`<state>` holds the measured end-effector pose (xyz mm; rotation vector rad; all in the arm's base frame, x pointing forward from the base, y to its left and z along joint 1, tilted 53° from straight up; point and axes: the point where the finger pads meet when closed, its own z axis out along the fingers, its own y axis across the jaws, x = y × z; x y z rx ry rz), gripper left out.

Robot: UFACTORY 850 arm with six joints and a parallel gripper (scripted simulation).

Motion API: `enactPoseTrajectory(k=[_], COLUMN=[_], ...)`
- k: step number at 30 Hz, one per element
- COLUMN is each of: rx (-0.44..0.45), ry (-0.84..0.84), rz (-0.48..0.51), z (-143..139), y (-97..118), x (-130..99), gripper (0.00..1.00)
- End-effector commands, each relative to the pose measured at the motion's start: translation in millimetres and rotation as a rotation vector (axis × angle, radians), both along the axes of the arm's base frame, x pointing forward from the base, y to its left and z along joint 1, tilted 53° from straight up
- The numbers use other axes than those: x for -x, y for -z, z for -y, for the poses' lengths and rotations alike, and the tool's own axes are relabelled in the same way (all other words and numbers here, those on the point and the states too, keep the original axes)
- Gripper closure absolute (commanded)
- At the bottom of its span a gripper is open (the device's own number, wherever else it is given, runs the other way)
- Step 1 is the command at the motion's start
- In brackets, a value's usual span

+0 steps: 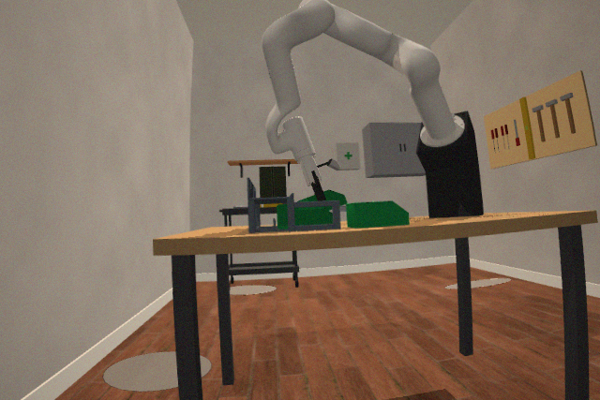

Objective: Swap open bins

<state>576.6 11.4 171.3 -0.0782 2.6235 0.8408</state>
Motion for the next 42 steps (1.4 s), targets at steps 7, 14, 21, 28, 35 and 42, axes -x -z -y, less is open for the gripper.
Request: enactPoseTrajectory(k=[7, 14, 21, 28, 35, 42], rx=[0.000, 0.000, 0.000, 0.000, 0.000, 0.000], ry=[0.001, 0.001, 0.001, 0.001, 0.001, 0.001], rz=[0.001, 0.001, 0.001, 0.001, 0.001, 0.001], z=[-0.3, -2.1, -3.9, -6.6, -8.9, -10.1], y=[0.4, 2.4, 4.4, 7.5, 10.2, 11.5], x=[-1.1, -3.2, -5.3, -8.4, -11.2, -12.6], gripper=[1.00, 1.00, 1.00, 1.00, 1.00, 1.00])
